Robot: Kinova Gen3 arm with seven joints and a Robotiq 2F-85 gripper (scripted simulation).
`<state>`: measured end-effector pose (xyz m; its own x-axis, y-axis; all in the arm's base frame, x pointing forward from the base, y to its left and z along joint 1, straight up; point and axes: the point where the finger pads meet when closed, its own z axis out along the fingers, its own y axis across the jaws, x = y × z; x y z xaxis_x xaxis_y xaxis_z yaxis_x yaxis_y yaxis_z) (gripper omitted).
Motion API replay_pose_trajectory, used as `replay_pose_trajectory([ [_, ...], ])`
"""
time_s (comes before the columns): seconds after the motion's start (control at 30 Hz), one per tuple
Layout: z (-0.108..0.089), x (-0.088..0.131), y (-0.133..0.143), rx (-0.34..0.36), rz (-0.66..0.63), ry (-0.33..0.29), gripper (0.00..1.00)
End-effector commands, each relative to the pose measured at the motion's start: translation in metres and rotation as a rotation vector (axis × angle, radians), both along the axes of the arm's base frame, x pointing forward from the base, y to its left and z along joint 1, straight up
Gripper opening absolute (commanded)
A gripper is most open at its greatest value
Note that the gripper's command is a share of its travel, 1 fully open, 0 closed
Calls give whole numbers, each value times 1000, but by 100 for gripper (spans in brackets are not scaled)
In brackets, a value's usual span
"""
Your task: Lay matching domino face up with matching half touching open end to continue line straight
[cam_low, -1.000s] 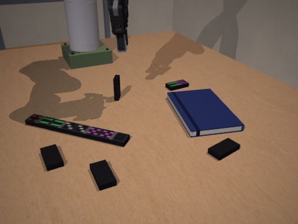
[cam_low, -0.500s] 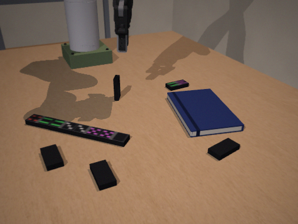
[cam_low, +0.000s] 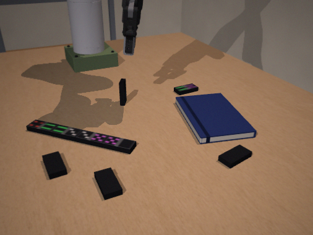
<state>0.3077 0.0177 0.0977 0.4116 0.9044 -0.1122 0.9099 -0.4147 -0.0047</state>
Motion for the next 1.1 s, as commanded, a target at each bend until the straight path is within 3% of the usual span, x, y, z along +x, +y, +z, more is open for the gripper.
replay_pose_trajectory([
  [0.0,0,0,0,-7,1,3,49],
  [1.07,0,1,1,-27,2,11,49],
])
